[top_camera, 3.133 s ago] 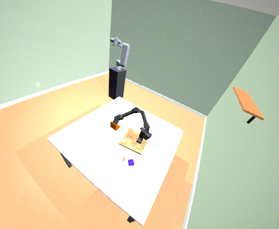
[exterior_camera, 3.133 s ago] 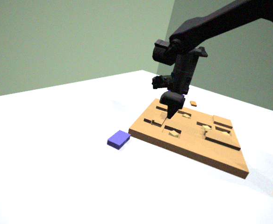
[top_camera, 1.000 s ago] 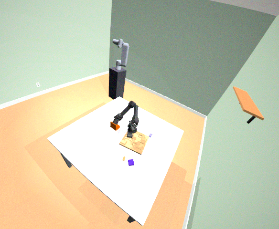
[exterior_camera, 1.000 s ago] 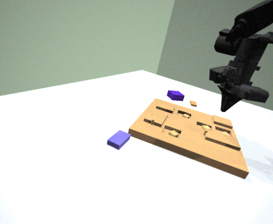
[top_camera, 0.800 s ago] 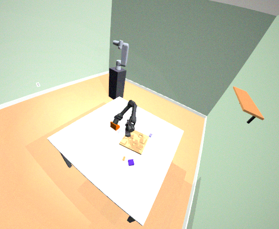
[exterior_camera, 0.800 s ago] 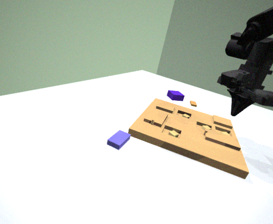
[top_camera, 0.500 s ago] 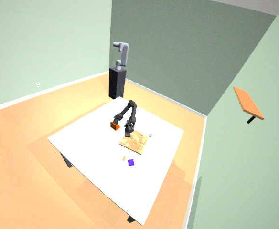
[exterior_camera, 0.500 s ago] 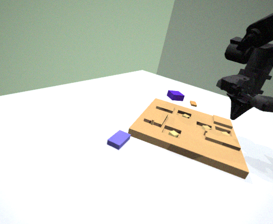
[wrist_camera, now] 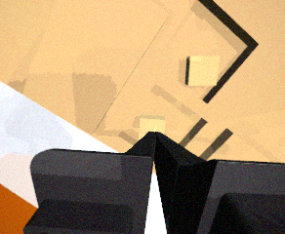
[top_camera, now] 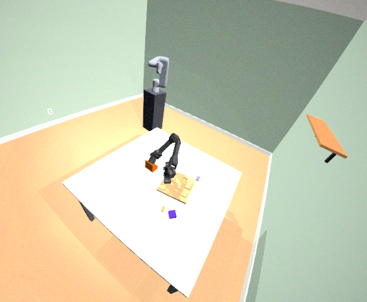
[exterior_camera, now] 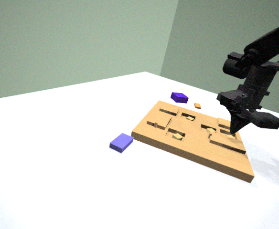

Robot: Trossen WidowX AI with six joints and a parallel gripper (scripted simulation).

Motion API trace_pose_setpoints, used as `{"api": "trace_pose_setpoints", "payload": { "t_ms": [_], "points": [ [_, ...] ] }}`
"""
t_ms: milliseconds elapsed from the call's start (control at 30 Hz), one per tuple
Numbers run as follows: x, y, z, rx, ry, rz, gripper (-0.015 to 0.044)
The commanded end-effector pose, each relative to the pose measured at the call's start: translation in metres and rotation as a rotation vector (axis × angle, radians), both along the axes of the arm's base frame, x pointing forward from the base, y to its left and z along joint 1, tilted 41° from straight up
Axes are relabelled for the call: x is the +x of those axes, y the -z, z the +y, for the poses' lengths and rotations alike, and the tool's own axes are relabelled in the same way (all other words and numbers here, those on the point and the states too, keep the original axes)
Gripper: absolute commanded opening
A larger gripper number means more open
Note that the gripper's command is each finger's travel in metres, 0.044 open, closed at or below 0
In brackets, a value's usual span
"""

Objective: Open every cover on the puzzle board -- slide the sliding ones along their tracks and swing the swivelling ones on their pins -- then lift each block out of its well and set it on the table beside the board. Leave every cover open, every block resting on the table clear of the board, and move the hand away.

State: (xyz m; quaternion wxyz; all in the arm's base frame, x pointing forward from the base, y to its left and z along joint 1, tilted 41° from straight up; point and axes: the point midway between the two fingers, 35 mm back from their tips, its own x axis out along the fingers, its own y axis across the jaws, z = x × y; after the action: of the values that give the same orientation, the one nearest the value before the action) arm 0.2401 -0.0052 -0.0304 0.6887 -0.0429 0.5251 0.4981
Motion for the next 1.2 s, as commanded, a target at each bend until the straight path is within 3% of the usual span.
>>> {"api": "trace_pose_setpoints", "payload": {
  "t_ms": [0, 1167],
  "points": [
    [-0.001, 0.003, 0.003, 0.005, 0.005, 0.004, 0.0],
    [0.006, 0.013, 0.008, 0.005, 0.008, 0.005, 0.0]
  ]
}}
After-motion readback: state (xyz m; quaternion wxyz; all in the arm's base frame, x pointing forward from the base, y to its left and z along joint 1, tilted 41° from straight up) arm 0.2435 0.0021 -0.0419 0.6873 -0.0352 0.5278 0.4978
